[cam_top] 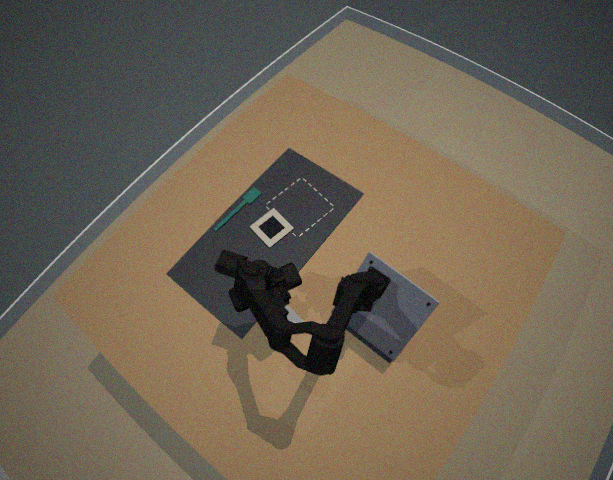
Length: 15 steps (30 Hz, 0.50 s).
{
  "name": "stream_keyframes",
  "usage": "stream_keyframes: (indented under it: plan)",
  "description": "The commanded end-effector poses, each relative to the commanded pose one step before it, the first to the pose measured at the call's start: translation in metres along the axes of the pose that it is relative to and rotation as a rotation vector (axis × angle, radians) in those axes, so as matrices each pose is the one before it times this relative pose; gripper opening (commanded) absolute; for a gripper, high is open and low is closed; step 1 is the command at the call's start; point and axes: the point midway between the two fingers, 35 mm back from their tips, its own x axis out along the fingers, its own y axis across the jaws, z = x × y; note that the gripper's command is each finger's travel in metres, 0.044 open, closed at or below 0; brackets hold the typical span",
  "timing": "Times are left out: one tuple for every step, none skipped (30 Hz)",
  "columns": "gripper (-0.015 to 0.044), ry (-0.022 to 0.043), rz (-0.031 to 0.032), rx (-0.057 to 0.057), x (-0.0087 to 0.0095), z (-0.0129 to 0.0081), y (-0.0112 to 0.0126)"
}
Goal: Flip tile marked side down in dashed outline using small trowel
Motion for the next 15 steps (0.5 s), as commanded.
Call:
stream_keyframes:
  plan:
    - [0.0270, -0.00327, -0.00605, 0.1276, -0.00081, 0.00110, -0.00122]
    - [0.0270, 0.00001, 0.00000, 0.0345, 0.00000, 0.00002, 0.00001]
    - [0.0270, 0.00001, 0.00000, 0.0345, 0.00000, 0.00002, 0.00001]
    - [0.0270, 0.00001, 0.00000, 0.0345, 0.00000, 0.00001, 0.00001]
    - [0.0270, 0.00001, 0.00000, 0.0345, 0.00000, 0.00001, 0.00002]
    - [0.0270, 0.00001, 0.00000, 0.0345, 0.00000, 0.00001, 0.00002]
    - [0.0270, 0.00001, 0.00000, 0.0345, 0.00000, 0.00001, 0.00002]
    - [0.0270, 0.00001, 0.00000, 0.0345, 0.00000, 0.00001, 0.00002]
    - [0.0270, 0.00001, 0.00000, 0.0345, 0.00000, 0.00001, 0.00002]
    - [0.0270, 0.00001, 0.00000, 0.0345, 0.00000, 0.00001, 0.00002]
    - [0.0270, 0.00001, 0.00000, 0.0345, 0.00000, 0.00001, 0.00002]
    - [0.0270, 0.00001, 0.00000, 0.0345, 0.00000, 0.00001, 0.00002]
    - [0.0270, 0.00001, 0.00000, 0.0345, 0.00000, 0.00001, 0.00002]
    - [0.0270, 0.00001, 0.00000, 0.0345, 0.00000, 0.00001, 0.00002]
    - [0.0270, 0.00001, 0.00000, 0.0345, 0.00000, 0.00001, 0.00002]
